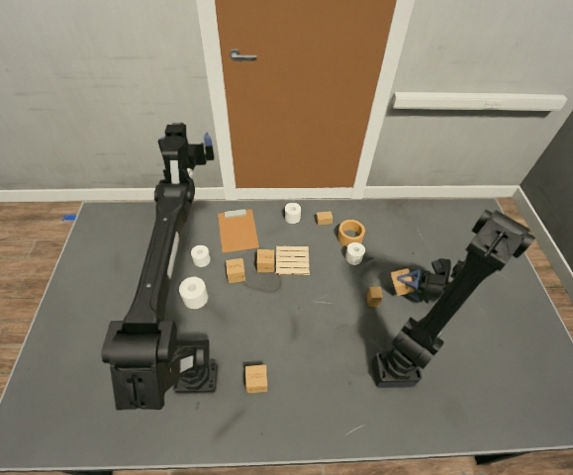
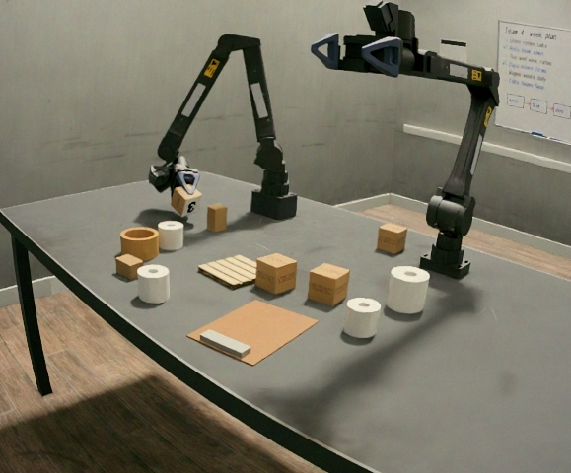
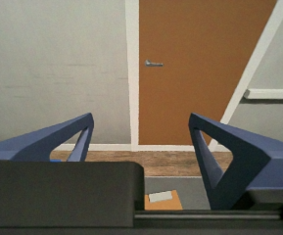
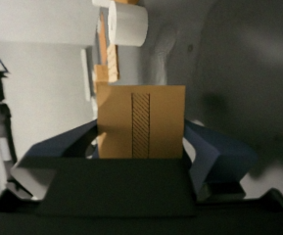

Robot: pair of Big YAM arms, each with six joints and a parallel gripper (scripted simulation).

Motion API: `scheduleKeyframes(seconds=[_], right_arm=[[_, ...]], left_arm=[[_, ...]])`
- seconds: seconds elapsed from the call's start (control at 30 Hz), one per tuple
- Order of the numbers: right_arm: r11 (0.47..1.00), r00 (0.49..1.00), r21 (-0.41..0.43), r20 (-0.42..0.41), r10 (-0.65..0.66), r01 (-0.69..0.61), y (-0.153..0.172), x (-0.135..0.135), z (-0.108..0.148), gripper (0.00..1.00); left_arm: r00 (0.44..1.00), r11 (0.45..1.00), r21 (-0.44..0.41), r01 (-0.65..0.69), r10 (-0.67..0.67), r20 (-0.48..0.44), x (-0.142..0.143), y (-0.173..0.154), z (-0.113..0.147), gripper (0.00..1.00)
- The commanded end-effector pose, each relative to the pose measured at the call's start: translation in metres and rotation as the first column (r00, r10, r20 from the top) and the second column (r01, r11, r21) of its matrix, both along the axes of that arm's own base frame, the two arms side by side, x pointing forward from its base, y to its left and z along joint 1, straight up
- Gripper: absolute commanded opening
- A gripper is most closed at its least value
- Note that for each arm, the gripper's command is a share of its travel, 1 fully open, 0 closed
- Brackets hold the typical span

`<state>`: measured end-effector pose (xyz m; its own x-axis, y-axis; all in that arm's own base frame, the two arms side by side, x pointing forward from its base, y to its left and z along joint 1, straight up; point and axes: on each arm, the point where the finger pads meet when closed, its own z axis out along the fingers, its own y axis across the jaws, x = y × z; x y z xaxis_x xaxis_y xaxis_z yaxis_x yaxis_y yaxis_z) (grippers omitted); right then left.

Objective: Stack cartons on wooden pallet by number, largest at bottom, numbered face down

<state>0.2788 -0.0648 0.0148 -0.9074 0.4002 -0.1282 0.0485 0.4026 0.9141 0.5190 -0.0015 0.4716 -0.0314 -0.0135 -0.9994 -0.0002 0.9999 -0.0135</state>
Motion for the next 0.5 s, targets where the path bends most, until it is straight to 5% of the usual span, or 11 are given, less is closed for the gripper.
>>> scheduleKeyframes(seconds=[0.0,0.23,0.47], right_arm=[[0.997,0.997,-0.074,0.066,0.032,-0.027,-0.009,0.015,0.007,0.55],[0.892,0.987,-0.423,-0.088,0.132,-0.157,-0.005,0.007,-0.006,0.55],[0.677,0.989,-0.731,-0.142,-0.032,-0.083,-0.002,0.006,-0.010,0.55]], left_arm=[[0.999,1.000,0.014,0.000,0.000,0.042,-0.001,0.001,0.027,1.00],[0.999,1.000,0.014,0.000,0.000,0.042,-0.001,0.001,0.027,1.00],[0.999,1.000,0.014,0.000,0.000,0.042,-0.001,0.001,0.027,1.00]])
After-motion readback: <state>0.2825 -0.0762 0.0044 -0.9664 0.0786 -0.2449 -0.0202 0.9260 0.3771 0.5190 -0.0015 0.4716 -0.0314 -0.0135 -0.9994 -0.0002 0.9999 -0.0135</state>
